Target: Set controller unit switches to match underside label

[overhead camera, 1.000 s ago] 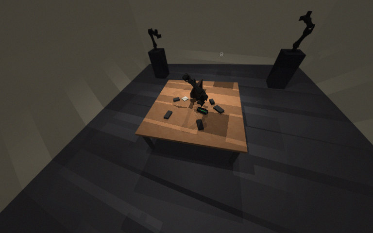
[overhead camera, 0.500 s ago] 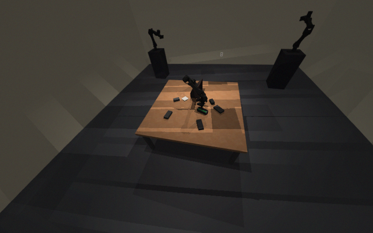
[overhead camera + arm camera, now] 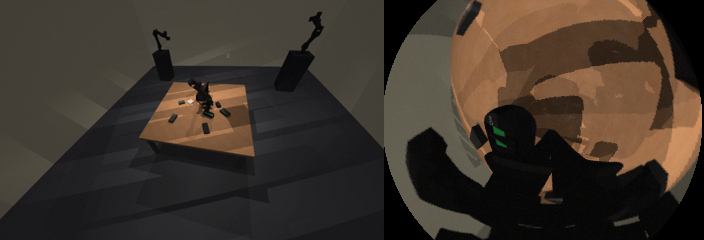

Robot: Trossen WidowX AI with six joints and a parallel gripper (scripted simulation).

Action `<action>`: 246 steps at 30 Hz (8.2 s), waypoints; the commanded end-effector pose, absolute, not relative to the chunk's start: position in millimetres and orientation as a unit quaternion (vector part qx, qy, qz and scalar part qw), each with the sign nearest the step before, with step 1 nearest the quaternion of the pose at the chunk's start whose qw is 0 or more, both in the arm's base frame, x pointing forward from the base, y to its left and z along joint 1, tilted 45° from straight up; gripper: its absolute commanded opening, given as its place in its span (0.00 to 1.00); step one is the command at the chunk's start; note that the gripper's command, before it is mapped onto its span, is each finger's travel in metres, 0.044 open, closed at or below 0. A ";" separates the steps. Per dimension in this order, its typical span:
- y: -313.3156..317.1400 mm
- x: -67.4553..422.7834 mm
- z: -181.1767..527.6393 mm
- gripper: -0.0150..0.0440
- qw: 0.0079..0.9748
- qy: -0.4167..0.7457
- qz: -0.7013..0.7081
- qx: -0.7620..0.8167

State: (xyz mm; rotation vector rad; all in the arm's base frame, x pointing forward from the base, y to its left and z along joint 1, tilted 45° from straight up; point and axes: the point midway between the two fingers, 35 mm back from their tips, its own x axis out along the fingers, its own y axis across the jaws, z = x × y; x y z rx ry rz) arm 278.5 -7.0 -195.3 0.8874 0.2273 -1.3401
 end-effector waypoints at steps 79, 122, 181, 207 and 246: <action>-15.2 344.6 -187.8 0.25 0.690 0.098 -0.598 0.396; 91.6 369.8 -191.4 1.00 0.638 0.209 -0.656 0.346; 78.2 393.3 -237.7 1.00 0.718 0.242 -0.614 0.221; 80.1 393.6 -234.2 0.82 0.718 0.240 -0.616 0.218; 90.2 395.7 -210.5 0.82 0.712 0.231 -0.631 0.204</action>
